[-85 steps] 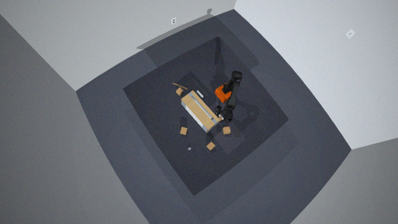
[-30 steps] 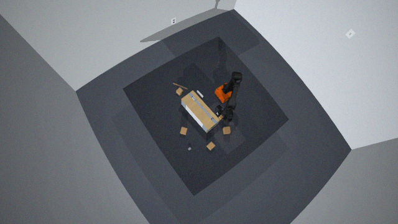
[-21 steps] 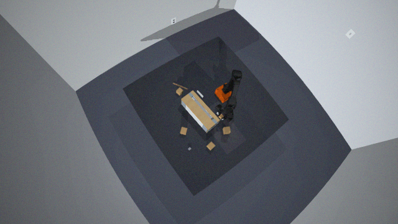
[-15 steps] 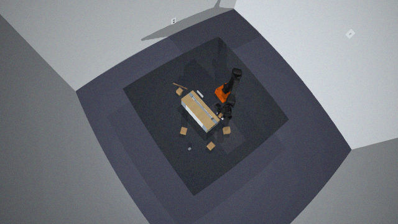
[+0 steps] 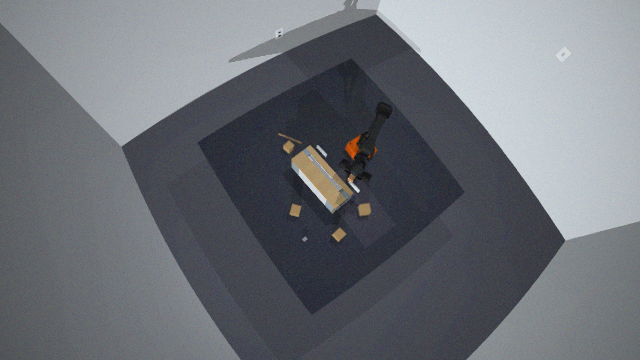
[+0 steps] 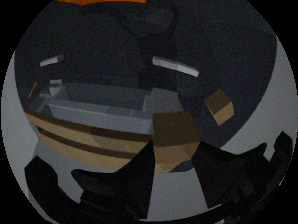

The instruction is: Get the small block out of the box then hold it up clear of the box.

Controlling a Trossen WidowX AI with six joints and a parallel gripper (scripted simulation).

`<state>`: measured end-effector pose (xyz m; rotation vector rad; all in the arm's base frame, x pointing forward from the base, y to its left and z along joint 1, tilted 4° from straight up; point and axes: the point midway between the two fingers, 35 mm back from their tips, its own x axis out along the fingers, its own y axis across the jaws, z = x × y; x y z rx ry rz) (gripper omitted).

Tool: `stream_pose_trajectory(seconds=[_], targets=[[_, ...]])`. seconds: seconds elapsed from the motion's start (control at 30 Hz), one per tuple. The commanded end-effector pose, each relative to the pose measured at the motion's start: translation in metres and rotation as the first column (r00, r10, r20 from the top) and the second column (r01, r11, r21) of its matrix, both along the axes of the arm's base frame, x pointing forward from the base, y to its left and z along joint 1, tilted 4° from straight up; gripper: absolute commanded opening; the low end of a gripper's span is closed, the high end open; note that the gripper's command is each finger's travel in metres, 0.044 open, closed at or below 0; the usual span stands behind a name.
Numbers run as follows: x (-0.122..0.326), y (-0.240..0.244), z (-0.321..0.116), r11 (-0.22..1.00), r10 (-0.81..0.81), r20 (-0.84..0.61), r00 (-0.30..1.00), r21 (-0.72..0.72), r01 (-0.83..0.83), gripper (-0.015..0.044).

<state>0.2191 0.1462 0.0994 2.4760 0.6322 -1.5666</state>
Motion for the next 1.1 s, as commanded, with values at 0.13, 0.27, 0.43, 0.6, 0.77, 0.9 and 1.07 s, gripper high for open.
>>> stream_pose_trajectory(seconds=[0.13, 0.27, 0.43, 0.6, 0.77, 0.9, 1.07], targets=[[0.0015, -0.0135, 0.0257, 0.996, 0.089, 0.067, 0.994, 0.015, -0.090, 0.0000], [0.0015, -0.0135, 0.0257, 0.996, 0.089, 0.067, 0.994, 0.015, -0.090, 0.0000], [0.0015, -0.0135, 0.0257, 0.996, 0.089, 0.067, 0.994, 0.015, -0.090, 0.0000], [0.0015, -0.0135, 0.0257, 0.996, 0.089, 0.067, 0.994, 0.015, -0.090, 0.0000], [0.0015, -0.0135, 0.0257, 0.996, 0.089, 0.067, 0.994, 0.015, -0.090, 0.0000], [0.0015, -0.0135, 0.0257, 0.996, 0.089, 0.067, 0.994, 0.015, -0.090, 0.0000], [0.0015, -0.0135, 0.0257, 0.996, 0.089, 0.067, 0.994, 0.015, -0.090, 0.0000]])
